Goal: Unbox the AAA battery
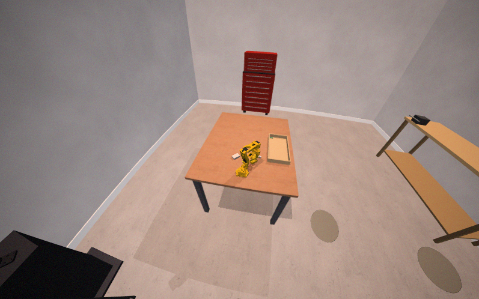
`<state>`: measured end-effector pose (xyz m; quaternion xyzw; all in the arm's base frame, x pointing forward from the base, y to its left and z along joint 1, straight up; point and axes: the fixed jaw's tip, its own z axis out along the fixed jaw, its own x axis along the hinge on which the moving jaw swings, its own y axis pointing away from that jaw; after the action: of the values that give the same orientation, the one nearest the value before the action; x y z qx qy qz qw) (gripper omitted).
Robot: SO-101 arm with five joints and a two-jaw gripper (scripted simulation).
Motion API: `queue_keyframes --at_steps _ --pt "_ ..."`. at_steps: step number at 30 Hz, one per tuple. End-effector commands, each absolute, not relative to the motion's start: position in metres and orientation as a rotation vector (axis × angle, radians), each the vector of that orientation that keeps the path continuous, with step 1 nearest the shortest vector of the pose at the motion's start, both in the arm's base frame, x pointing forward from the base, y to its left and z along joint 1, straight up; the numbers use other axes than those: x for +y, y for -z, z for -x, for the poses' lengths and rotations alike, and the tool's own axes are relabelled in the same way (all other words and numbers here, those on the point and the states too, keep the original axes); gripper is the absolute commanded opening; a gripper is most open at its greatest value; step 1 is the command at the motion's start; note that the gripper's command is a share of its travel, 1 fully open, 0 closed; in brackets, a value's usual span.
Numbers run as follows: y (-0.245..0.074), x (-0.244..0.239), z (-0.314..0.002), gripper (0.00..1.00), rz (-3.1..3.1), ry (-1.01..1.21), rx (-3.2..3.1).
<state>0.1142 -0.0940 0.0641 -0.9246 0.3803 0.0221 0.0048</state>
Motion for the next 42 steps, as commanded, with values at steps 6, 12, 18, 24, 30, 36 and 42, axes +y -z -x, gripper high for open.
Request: queue_keyframes --at_steps 6,12,18,24,30,36,42 --pt "-0.068 -0.099 -0.119 0.23 2.906 0.0 1.192" --pt "-0.066 -0.099 -0.119 0.23 2.906 0.0 1.192" --pt "-0.061 -0.1 -0.12 0.23 2.906 0.0 1.192" --pt "-0.055 -0.1 -0.12 0.23 2.906 0.0 1.192" --pt "-0.051 -0.1 -0.12 0.23 2.906 0.0 1.192" --pt "-0.045 -0.1 -0.12 0.23 2.906 0.0 1.192" --pt "-0.04 -0.1 -0.12 0.23 2.906 0.0 1.192"
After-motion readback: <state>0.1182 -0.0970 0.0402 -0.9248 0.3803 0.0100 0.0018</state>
